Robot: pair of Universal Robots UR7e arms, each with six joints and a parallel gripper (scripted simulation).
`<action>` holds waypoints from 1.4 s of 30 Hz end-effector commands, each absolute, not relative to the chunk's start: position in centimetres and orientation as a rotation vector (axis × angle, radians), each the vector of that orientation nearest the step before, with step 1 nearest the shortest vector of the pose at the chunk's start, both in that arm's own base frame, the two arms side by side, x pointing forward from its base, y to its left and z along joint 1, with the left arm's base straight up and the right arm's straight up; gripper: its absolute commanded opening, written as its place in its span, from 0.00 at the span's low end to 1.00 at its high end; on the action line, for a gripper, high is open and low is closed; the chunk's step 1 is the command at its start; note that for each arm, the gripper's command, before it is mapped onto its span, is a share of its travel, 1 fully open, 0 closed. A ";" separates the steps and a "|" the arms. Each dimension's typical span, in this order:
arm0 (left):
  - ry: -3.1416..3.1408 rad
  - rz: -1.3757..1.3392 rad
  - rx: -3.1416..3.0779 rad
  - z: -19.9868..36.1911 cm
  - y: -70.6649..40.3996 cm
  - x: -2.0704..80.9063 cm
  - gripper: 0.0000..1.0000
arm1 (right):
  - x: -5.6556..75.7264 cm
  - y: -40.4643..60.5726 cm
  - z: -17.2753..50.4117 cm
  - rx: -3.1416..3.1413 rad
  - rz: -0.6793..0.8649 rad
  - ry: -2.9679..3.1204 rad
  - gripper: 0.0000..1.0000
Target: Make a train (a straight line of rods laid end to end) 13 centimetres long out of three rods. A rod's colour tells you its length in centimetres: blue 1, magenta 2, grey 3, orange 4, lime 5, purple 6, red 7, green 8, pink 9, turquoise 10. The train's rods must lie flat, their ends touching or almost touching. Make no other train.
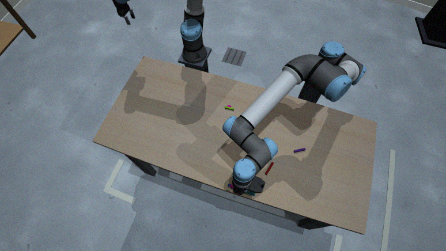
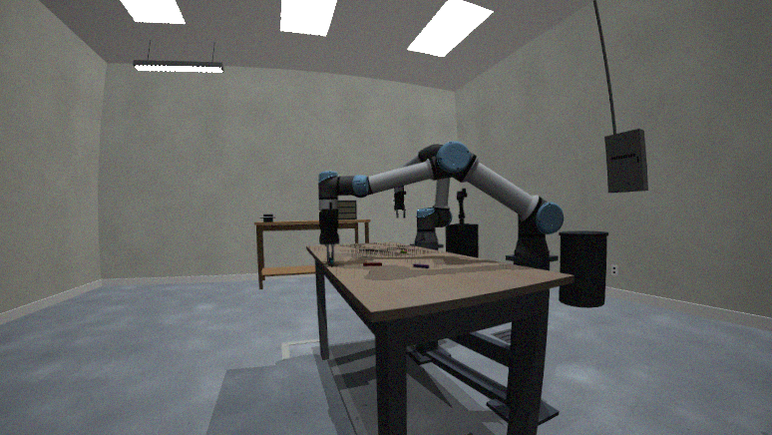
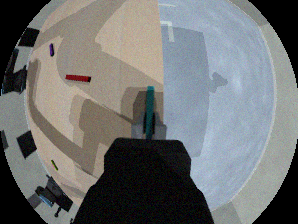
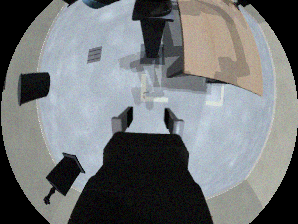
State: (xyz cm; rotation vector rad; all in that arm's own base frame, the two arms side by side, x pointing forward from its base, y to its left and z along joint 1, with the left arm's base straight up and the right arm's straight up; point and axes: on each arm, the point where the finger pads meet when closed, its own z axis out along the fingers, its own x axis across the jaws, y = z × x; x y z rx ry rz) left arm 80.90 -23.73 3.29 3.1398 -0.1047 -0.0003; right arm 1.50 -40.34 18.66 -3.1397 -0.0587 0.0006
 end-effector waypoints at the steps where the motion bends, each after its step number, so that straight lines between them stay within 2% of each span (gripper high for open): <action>1: -0.105 0.003 3.139 3.4 -23.7 81.0 0.24 | 1.5 -40.4 18.7 -3.141 0.000 -0.059 1.00; 42: -0.105 0.003 3.139 2.4 -23.7 81.0 0.24 | 1.5 -40.4 18.7 -3.141 0.000 -0.059 1.00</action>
